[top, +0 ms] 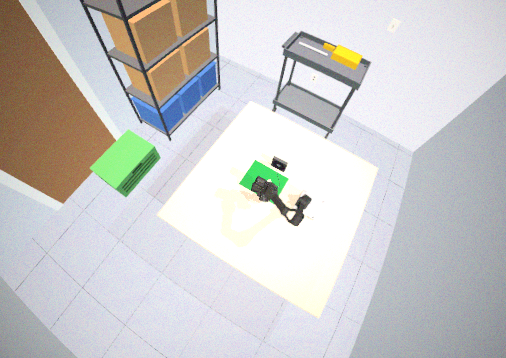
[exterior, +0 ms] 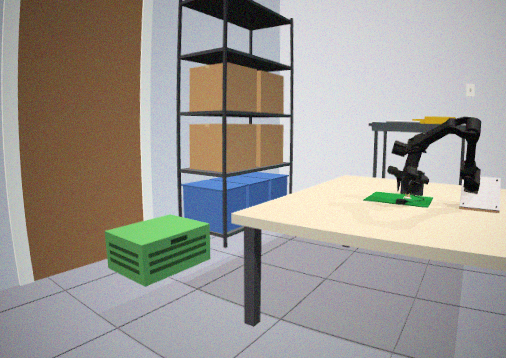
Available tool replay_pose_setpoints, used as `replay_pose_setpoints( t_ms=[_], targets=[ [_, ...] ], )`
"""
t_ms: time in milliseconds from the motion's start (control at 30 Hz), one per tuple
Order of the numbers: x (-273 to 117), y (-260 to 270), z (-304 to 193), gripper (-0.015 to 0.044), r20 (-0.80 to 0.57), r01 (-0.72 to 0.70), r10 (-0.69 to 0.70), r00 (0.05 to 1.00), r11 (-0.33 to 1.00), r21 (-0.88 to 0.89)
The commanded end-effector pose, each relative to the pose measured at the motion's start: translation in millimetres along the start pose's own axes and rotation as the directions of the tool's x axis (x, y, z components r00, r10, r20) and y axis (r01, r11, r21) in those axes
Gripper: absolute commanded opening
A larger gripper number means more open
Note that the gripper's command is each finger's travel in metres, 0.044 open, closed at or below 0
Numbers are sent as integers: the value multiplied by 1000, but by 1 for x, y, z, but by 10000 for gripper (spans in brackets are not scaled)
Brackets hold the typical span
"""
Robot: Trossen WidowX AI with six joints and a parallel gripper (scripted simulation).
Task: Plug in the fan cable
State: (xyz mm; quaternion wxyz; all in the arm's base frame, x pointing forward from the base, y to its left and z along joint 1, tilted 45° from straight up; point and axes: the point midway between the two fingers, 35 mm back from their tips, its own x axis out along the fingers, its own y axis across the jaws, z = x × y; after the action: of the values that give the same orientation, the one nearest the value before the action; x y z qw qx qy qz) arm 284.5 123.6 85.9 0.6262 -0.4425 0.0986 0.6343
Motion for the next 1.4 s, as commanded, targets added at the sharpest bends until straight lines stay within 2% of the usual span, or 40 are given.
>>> replay_pose_setpoints(
  t_ms=[0,367,633,733,900,1233,1367],
  targets=[
    [14,7,1,210,-4,-14,14,1000,867,-498],
    [32,11,3,210,-3,-11,14,1000,624,-781],
    [43,14,5,210,-1,-6,13,1000,413,-911],
    [43,14,5,210,-1,-6,13,1000,408,-913],
    [41,13,5,79,1,-3,9,1000,441,-898],
    [40,12,5,0,1,-4,10,1000,440,-898],
    [31,9,3,0,-2,-7,12,1000,436,-900]
  ],
)
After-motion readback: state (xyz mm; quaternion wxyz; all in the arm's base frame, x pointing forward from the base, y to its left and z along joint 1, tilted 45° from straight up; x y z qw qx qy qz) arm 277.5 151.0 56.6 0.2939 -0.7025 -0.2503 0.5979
